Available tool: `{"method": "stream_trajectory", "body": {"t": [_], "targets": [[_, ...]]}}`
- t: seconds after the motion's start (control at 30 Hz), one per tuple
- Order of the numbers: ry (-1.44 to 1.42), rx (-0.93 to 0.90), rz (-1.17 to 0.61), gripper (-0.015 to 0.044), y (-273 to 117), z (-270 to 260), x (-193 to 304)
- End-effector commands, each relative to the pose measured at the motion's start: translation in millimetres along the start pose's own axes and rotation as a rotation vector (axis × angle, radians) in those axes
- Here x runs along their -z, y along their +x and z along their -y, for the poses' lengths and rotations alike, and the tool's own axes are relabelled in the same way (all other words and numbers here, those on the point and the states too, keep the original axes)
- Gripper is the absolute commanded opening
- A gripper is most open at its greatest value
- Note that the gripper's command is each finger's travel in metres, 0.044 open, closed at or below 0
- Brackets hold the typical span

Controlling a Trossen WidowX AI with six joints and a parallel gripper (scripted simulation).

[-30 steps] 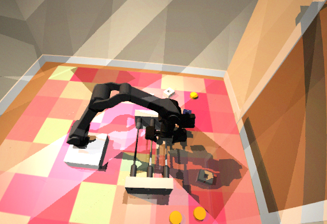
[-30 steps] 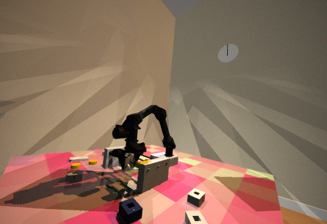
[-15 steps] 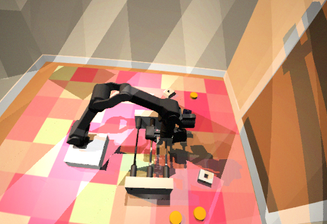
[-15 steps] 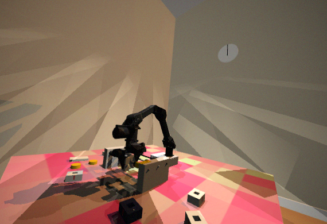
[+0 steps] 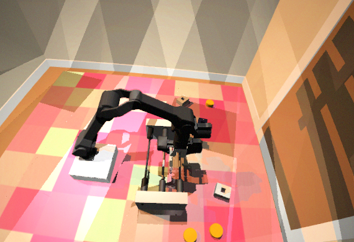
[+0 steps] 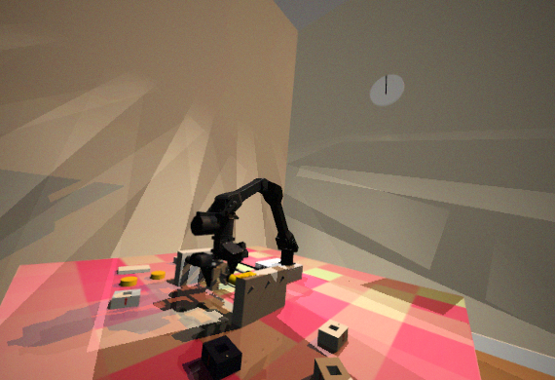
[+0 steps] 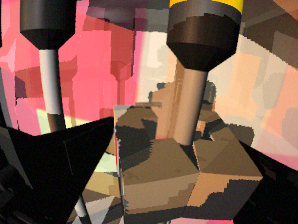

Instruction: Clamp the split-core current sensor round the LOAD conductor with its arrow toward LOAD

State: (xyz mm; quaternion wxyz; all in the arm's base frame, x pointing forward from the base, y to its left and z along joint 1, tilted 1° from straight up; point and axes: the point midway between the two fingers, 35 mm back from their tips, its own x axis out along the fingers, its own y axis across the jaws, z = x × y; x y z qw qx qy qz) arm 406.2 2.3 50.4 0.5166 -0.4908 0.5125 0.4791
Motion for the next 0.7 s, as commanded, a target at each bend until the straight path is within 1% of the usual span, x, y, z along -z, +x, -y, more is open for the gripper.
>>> {"method": "stream_trajectory", "body": {"t": [0.0,0.23,0.57,0.67], "targets": [[0.0,0.003,0.0,0.0,-1.4,0.3,0.0],[0.0,0.021,0.0,0.0,0.5,0.8,0.0],[0.0,0.242,0.0,0.0,2.2,5.9,-0.1],[0.0,0.26,0.0,0.0,2.0,6.0,0.0]]}}
